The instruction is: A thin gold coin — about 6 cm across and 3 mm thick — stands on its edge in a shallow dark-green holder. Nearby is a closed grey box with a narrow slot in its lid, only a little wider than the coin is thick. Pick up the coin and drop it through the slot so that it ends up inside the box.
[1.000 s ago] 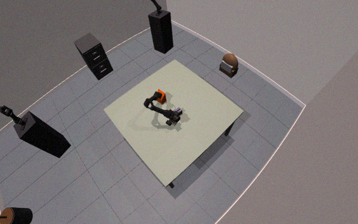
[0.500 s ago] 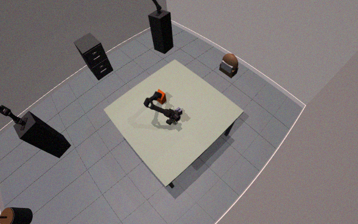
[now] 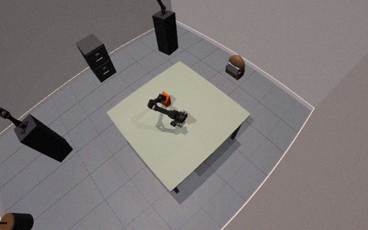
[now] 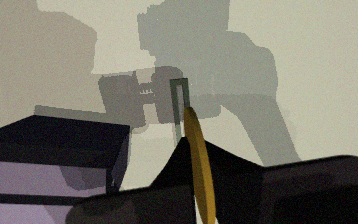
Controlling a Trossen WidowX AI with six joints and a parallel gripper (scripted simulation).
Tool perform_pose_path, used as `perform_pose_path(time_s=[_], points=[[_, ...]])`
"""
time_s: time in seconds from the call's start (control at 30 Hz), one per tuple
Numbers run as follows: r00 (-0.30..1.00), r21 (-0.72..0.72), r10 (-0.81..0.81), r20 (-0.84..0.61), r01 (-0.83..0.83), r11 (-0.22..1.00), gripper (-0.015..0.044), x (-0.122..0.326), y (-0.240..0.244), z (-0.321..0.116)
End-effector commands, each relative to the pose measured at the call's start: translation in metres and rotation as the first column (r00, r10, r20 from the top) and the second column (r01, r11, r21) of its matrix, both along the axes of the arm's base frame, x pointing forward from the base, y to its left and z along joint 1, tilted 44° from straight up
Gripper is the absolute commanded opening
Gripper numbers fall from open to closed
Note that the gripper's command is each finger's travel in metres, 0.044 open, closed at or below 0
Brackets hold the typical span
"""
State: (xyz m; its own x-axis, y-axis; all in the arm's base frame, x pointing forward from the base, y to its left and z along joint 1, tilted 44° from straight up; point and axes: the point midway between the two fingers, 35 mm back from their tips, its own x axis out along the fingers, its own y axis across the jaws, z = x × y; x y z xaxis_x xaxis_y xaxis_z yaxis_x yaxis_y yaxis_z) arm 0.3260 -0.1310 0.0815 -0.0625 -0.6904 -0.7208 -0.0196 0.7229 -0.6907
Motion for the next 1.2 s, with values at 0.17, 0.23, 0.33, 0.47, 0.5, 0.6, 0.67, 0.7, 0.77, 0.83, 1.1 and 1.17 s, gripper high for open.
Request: perform_pose_path(time_s=[0.17,0.23,0.33,0.47,0.5,0.6,0.67,0.7,0.77,0.83,1.1,1.17], points=[[1.0,-0.002,-0.003,0.005,0.003,1.0,0.0,0.0,0.017,0.019],[1.0,-0.002,-0.003,0.005,0.003,1.0,0.0,0.0,0.02,0.023],[1.0,-0.003,-0.003,0.005,0.003,1.0,0.0,-0.001,0.024,0.027],[0.999,0.001,0.033,-0.03,-0.033,0.999,0.0,-0.001,0.025,0.027],[0.997,0.004,0.058,-0.054,-0.058,0.998,0.0,-0.001,0.025,0.027],[0.983,0.017,0.132,-0.124,-0.131,0.991,0.0,-0.001,0.025,0.027],[0.969,0.028,0.181,-0.17,-0.179,0.984,0.0,0.0,0.026,0.026],[0.96,0.035,0.205,-0.192,-0.202,0.979,0.0,0.0,0.026,0.026],[0.938,0.05,0.253,-0.236,-0.248,0.967,0.0,0.0,0.026,0.026],[0.912,0.067,0.299,-0.279,-0.293,0.954,0.0,0.0,0.027,0.025],[0.768,0.154,0.472,-0.433,-0.453,0.878,0.0,0.0,0.028,0.024],[0.722,0.18,0.511,-0.466,-0.488,0.854,0.0,0.0,0.029,0.024]])
